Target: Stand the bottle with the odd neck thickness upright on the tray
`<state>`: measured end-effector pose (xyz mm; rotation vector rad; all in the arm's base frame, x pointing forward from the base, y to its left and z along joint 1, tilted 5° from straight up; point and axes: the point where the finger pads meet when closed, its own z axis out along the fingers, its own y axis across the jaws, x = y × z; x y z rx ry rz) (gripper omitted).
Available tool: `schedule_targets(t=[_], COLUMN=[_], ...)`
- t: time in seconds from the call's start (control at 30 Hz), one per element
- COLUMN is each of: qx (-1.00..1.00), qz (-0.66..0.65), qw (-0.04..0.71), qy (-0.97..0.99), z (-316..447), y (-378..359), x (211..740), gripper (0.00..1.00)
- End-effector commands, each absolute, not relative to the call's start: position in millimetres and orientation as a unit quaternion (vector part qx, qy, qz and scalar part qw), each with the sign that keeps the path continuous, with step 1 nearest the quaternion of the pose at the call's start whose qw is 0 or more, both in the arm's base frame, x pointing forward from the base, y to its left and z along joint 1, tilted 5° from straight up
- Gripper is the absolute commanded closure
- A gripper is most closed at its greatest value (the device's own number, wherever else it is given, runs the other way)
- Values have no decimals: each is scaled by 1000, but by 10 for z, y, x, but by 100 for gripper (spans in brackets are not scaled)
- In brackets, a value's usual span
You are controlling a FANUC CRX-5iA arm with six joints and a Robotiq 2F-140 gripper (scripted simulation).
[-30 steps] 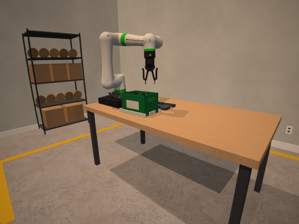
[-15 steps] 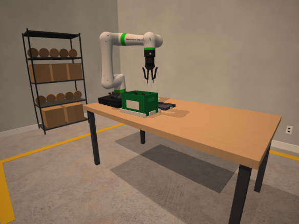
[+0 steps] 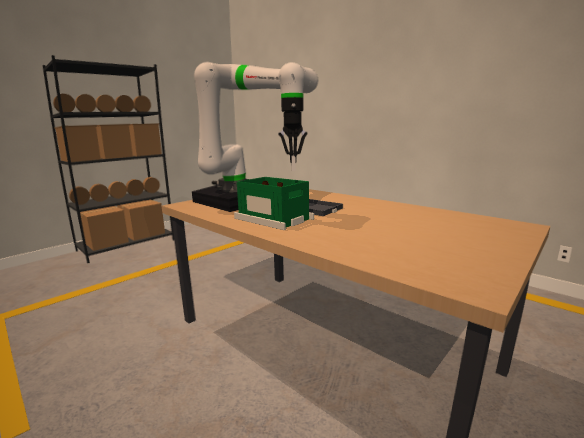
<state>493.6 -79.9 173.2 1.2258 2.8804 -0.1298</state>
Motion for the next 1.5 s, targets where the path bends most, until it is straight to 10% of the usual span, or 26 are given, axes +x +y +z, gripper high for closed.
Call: schedule_targets(t=[0.0, 0.5, 1.47], qx=[391, 391, 391], qz=[-41, -41, -41], qw=[5, 5, 5], qy=[919, 919, 919], z=[1740, 1743, 1848], y=[-800, -807, -1657], x=[4941, 4930, 3157], gripper=[90, 90, 90])
